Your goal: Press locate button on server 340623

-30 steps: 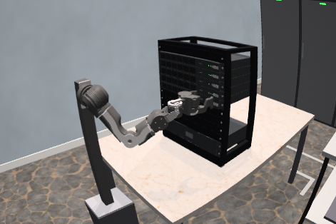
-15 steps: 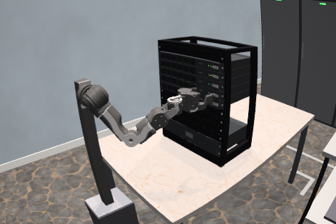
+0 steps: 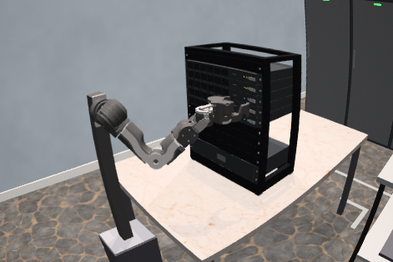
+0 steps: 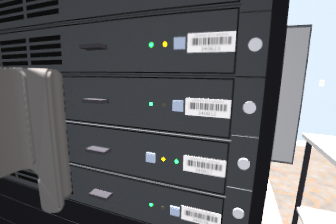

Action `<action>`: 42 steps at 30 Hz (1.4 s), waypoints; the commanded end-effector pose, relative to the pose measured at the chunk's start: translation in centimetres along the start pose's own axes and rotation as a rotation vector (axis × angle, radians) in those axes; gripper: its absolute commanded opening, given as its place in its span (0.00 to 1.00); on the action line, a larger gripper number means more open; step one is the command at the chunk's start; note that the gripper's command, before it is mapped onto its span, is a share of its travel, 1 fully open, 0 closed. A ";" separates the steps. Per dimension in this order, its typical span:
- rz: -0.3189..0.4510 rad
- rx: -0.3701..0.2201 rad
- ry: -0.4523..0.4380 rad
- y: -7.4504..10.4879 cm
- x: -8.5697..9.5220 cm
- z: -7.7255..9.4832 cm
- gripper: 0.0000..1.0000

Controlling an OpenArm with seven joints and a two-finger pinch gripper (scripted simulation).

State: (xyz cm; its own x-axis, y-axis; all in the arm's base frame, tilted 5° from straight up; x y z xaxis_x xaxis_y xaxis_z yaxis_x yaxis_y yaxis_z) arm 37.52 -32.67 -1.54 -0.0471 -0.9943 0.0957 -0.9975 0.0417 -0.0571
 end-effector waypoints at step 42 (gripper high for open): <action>-0.002 0.002 0.003 -4.9 0.0 -0.6 0.60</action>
State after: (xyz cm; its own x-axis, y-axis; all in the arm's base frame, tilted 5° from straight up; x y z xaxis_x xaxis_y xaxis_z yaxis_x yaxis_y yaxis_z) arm 42.35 -32.86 -0.81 -0.0407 -0.9944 0.0975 -0.9979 0.0356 -0.0534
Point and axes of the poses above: the point where the finger pads meet when closed, its own y axis back along the fingers, its own x axis across the jaws, z = x × y, the point moved 4 cm from there along y, back along the fingers, and after that the axes turned 9 degrees about y, right-handed, at the moved point
